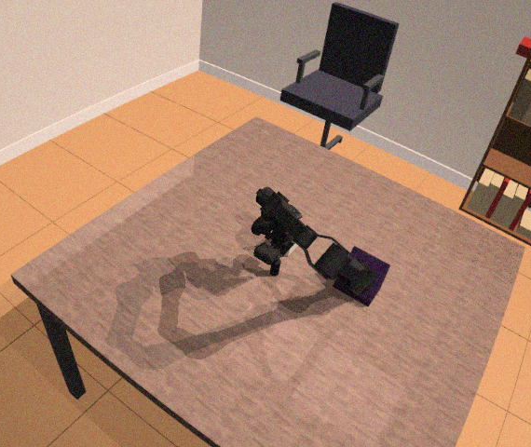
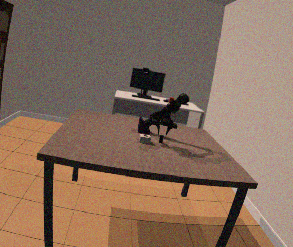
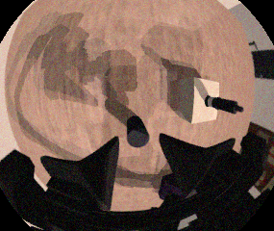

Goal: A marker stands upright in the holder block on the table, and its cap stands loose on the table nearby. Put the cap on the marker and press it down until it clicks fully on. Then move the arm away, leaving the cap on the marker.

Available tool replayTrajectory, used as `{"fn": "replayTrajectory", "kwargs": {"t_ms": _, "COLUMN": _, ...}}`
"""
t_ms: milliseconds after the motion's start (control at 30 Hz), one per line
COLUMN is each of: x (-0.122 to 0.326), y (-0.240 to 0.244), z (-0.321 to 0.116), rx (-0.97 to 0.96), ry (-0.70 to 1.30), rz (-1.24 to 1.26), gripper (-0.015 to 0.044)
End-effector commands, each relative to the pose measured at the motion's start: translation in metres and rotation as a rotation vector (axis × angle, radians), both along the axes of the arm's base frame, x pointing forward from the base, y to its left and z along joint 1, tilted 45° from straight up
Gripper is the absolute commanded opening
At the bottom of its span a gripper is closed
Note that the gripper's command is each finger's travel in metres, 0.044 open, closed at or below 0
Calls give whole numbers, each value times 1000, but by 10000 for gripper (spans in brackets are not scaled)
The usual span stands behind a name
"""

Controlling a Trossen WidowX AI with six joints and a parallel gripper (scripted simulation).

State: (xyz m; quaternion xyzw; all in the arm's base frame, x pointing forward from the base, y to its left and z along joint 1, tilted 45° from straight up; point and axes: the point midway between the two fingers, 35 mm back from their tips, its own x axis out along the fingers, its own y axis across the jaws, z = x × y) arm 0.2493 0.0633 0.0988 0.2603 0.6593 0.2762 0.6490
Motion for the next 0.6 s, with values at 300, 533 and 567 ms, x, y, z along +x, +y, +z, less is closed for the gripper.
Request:
{"fn": "replayTrajectory", "kwargs": {"t_ms": 300, "x": -1, "y": 16, "z": -15, "rx": 7, "ry": 4, "rz": -1, "gripper": 242}}
{"fn": "replayTrajectory", "kwargs": {"t_ms": 533, "x": -2, "y": 24, "z": -23, "rx": 9, "ry": 4, "rz": -1, "gripper": 242}}
{"fn": "replayTrajectory", "kwargs": {"t_ms": 567, "x": -2, "y": 26, "z": -24, "rx": 9, "ry": 4, "rz": -1, "gripper": 242}}
